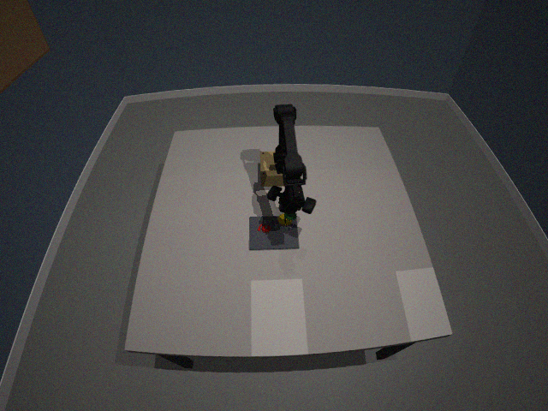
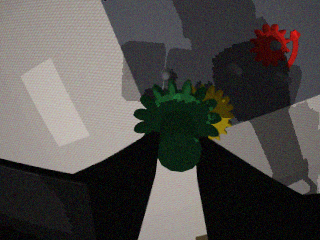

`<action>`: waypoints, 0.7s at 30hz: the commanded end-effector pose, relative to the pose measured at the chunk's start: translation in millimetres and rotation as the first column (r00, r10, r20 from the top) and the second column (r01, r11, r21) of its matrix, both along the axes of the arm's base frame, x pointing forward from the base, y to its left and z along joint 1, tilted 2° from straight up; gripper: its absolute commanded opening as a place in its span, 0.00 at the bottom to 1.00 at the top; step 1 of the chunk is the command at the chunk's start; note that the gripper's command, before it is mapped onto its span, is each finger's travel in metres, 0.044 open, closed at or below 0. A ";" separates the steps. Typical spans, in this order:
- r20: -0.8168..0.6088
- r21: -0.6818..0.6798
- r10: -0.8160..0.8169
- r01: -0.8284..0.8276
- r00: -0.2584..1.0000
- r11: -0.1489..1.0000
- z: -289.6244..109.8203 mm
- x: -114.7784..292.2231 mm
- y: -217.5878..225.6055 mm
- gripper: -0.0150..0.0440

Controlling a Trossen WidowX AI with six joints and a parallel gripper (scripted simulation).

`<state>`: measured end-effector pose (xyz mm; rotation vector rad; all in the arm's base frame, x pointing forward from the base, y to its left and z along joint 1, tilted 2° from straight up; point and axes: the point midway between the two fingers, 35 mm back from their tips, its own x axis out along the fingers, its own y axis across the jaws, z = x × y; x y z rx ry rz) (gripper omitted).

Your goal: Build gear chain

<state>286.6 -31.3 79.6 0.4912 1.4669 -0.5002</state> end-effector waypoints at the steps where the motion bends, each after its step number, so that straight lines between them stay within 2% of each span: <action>1: 0.001 -0.002 0.004 -0.004 1.000 1.000 -3.6 0.0 -9.6 0.25; 21: 0.006 -0.009 0.015 -0.015 1.000 1.000 -19.3 -4.3 -51.8 0.25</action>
